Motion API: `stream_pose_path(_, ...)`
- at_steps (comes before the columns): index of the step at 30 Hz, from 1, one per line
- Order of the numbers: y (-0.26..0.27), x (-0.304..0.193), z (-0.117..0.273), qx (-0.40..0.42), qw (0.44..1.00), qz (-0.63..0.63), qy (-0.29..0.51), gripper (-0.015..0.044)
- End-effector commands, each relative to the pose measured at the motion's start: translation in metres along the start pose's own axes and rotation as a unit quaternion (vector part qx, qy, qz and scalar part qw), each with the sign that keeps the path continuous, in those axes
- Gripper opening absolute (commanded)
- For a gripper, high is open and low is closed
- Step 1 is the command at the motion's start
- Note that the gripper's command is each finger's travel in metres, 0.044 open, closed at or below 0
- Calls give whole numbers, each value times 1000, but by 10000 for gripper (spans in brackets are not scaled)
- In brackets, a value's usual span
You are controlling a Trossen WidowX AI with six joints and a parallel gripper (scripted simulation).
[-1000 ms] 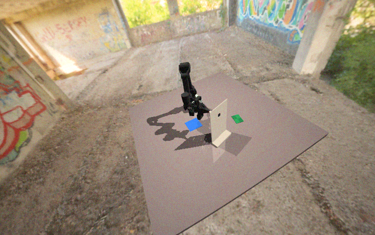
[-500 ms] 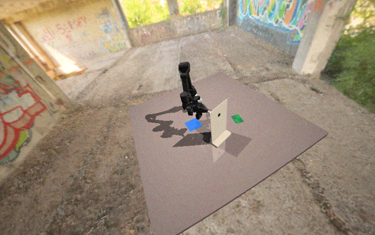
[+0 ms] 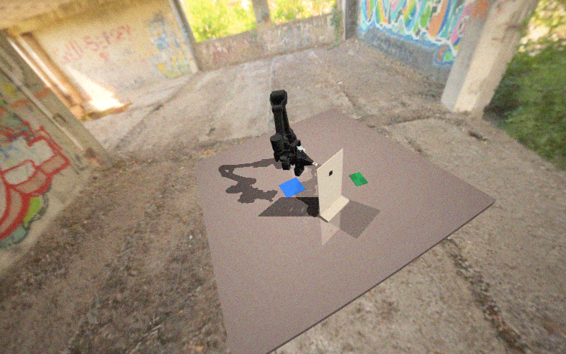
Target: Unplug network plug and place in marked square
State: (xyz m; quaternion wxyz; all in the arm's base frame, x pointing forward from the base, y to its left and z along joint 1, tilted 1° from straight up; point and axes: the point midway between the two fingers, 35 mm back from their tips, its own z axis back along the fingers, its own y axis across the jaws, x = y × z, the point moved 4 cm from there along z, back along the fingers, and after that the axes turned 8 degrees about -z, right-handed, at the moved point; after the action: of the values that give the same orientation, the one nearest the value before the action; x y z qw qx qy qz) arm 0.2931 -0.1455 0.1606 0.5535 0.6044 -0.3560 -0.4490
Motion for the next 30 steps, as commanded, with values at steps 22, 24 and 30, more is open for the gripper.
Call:
stream_pose_path(22,27,-13,13,-13,998,-33,-49,0)
stream_pose_path(24,22,-11,14,-21,996,-50,-73,0)
stream_pose_path(30,4,-6,19,-50,983,-99,-143,0)
